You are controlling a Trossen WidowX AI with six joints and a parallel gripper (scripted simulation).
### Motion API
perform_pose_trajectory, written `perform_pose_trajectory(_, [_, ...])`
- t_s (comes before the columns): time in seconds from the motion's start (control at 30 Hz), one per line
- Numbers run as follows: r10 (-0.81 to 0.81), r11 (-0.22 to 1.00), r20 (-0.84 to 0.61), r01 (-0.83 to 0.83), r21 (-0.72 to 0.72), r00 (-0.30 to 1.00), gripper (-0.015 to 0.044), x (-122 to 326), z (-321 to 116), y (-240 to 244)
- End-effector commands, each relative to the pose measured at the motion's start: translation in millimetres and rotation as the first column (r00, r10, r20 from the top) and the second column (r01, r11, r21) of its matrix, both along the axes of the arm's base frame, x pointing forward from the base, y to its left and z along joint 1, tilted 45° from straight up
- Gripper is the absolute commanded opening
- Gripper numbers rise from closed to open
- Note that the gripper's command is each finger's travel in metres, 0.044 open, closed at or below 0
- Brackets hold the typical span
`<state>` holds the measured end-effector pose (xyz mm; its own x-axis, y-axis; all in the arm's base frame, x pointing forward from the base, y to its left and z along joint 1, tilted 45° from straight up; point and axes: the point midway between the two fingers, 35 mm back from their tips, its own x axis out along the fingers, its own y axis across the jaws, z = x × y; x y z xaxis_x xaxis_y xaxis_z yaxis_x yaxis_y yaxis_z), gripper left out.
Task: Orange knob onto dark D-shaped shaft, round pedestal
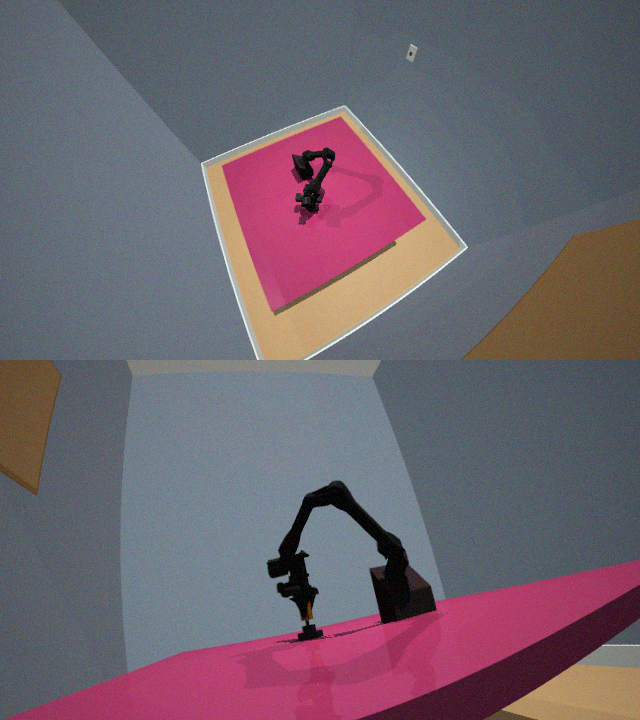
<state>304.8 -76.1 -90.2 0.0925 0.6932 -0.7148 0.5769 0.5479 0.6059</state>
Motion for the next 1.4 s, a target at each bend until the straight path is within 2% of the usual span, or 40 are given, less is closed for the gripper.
perform_pose_trajectory(0.0, [-0.008,1.000,-0.007,0.008,0.001,1.000,0.0000,-0.1,-0.9,0.8])
perform_pose_trajectory(0.73, [-0.008,1.000,-0.007,0.008,0.000,1.000,0.0000,0.7,2.0,-2.1])
perform_pose_trajectory(1.0, [-0.150,0.988,-0.147,0.153,0.008,0.978,0.0000,1.0,0.8,-1.1])
perform_pose_trajectory(1.37, [-0.155,0.987,-0.152,0.158,0.008,0.976,0.0000,0.2,-1.5,1.3])
